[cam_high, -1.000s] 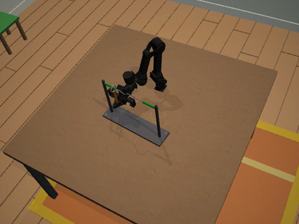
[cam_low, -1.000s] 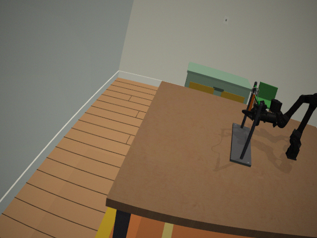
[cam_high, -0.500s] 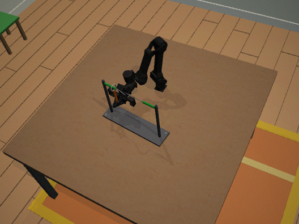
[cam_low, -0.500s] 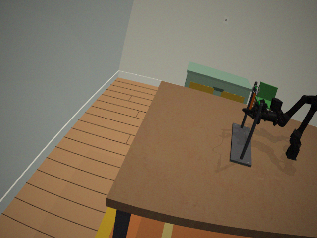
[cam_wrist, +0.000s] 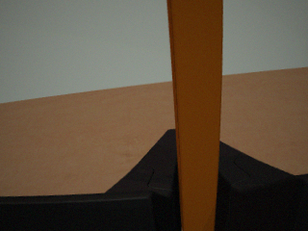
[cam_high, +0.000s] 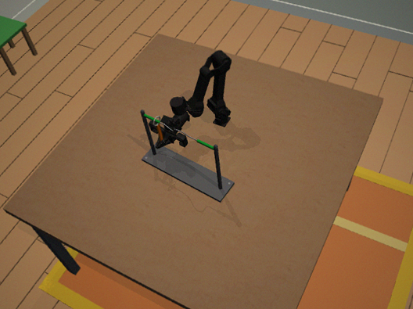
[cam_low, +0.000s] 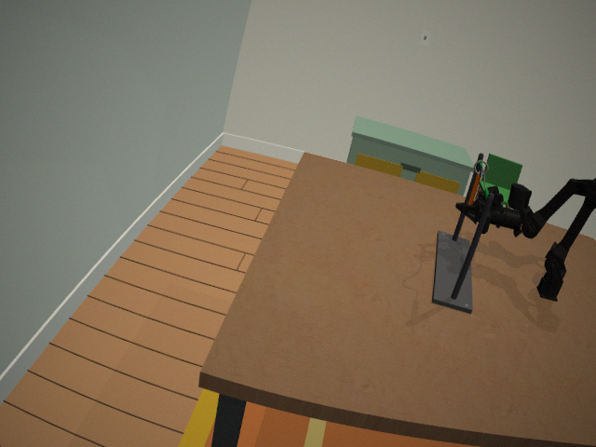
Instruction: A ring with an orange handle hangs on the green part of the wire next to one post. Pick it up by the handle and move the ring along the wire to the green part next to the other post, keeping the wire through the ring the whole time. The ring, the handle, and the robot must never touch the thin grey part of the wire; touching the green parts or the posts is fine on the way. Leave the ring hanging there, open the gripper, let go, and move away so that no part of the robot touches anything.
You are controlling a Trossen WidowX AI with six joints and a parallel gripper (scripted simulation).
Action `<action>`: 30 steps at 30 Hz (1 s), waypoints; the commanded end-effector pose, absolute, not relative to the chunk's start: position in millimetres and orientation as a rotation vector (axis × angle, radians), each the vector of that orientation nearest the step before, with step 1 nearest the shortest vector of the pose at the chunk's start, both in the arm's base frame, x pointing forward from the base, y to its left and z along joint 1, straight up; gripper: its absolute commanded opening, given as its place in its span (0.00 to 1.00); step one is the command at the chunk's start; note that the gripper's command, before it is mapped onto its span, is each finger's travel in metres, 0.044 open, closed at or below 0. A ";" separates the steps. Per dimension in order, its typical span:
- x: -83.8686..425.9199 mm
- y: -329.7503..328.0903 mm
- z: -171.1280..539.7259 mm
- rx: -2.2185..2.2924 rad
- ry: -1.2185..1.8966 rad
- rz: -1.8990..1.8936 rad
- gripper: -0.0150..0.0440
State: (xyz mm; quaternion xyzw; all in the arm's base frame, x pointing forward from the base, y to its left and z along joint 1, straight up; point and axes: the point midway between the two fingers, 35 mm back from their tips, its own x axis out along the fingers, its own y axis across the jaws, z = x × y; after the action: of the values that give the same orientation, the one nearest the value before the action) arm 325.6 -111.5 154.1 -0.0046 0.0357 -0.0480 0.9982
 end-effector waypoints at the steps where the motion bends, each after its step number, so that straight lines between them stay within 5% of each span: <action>1: 325.7 -108.1 154.0 -0.005 0.072 -0.098 0.00; 30: 324.9 -84.2 154.1 -0.015 0.101 -0.117 0.00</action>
State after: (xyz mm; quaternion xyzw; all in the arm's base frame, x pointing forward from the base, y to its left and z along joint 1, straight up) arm 327.1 -85.2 151.9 -0.0039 0.0459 -0.0550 0.9974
